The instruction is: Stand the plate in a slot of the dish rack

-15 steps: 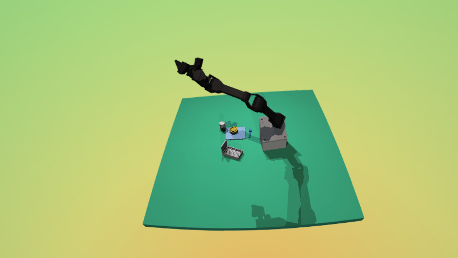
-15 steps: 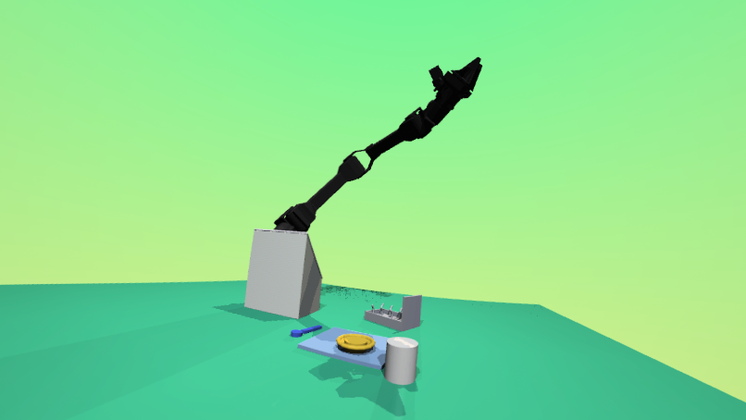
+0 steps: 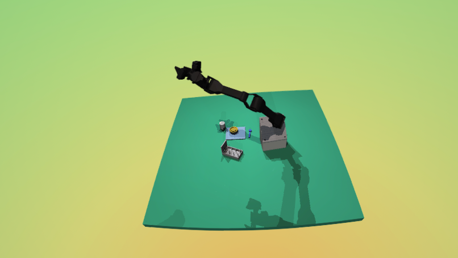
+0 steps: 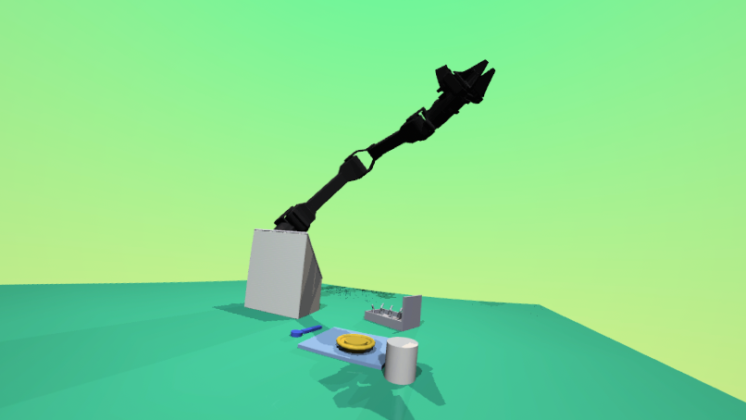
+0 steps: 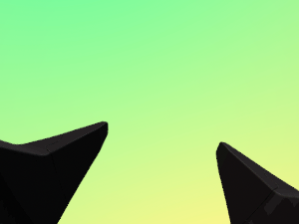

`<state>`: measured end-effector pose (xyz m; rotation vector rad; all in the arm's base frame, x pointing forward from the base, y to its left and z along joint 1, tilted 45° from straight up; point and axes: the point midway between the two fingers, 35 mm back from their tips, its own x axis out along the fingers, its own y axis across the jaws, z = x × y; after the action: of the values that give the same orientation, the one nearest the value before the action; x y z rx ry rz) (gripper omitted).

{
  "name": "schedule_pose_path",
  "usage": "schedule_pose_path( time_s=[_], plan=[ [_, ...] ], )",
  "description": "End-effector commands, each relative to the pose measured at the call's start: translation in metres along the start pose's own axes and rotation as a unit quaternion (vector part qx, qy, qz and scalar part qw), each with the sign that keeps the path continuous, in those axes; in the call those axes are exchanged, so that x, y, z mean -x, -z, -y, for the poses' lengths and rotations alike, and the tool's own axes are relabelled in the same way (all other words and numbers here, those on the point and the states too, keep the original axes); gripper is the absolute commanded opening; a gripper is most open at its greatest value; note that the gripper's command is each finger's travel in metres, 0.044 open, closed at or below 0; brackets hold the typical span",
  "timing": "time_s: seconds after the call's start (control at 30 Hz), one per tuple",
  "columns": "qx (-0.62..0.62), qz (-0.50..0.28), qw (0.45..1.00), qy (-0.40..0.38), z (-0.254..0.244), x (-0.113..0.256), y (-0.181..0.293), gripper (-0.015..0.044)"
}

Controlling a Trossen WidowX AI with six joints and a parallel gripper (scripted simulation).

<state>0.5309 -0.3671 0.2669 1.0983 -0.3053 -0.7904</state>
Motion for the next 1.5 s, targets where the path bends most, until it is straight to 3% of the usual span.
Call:
schedule_pose_path(
  time_s=[0.0, 0.73, 1.47],
  plan=[
    [0.054, -0.044, 0.997, 0.032, 0.031, -0.005, 0.025, 0.0400],
    [0.284, -0.300, 0.902, 0.127, 0.184, 0.022, 0.139, 0.0400],
    [0.391, -0.585, 0.702, 0.109, 0.322, 0.131, 0.226, 0.0400]
  ],
)
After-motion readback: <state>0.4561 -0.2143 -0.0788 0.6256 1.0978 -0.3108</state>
